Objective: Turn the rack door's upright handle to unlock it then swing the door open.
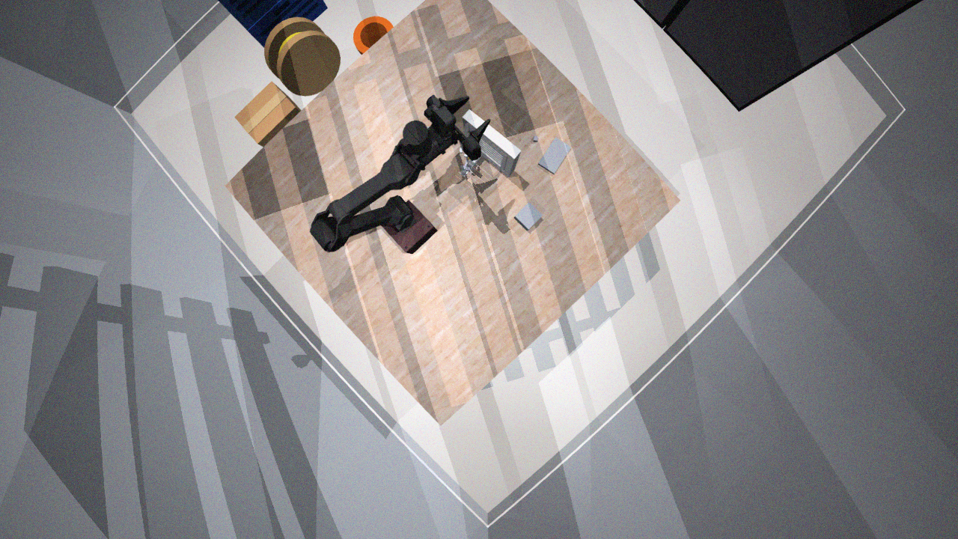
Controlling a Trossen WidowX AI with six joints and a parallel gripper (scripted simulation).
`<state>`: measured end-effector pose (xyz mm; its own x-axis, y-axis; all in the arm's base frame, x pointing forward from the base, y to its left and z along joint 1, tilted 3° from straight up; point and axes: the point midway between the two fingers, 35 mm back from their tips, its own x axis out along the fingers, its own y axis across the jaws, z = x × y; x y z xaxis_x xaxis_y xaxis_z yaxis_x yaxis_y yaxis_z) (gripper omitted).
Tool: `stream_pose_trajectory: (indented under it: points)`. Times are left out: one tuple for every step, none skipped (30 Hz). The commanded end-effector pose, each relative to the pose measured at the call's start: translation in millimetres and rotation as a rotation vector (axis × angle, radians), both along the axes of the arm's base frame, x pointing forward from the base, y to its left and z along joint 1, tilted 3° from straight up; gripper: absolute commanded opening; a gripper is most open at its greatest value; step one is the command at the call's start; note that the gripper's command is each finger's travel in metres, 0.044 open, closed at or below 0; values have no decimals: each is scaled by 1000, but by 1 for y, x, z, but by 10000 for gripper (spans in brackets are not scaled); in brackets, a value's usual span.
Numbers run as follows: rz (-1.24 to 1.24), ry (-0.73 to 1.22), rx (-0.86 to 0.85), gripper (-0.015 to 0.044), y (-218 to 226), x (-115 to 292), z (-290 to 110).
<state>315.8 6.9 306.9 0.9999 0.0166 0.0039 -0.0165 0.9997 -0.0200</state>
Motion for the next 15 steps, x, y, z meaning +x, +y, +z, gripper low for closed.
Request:
stream_pose_trajectory:
  points:
    - [0, 5, 0, 374, 0, 1, -1]
    - [2, 19, -1, 347, 1, 2, -2]
    - [4, 43, -3, 321, 1, 5, -5]
    - [7, 73, -5, 295, 2, 8, -8]
    - [10, 102, -7, 283, 3, 11, -12]
    - [12, 131, -9, 283, 3, 13, -15]
    - [15, 160, -11, 283, 4, 16, -18]
    - [18, 189, -13, 283, 5, 19, -22]
    - [21, 218, -15, 283, 6, 21, -25]
    - [24, 247, -17, 283, 7, 23, -29]
    - [27, 276, -19, 283, 7, 25, -33]
    - [30, 305, -21, 283, 8, 27, -36]
    - [33, 334, -23, 283, 9, 29, -40]
    - [36, 363, -25, 283, 10, 30, -43]
    - [39, 392, -27, 283, 11, 32, -47]
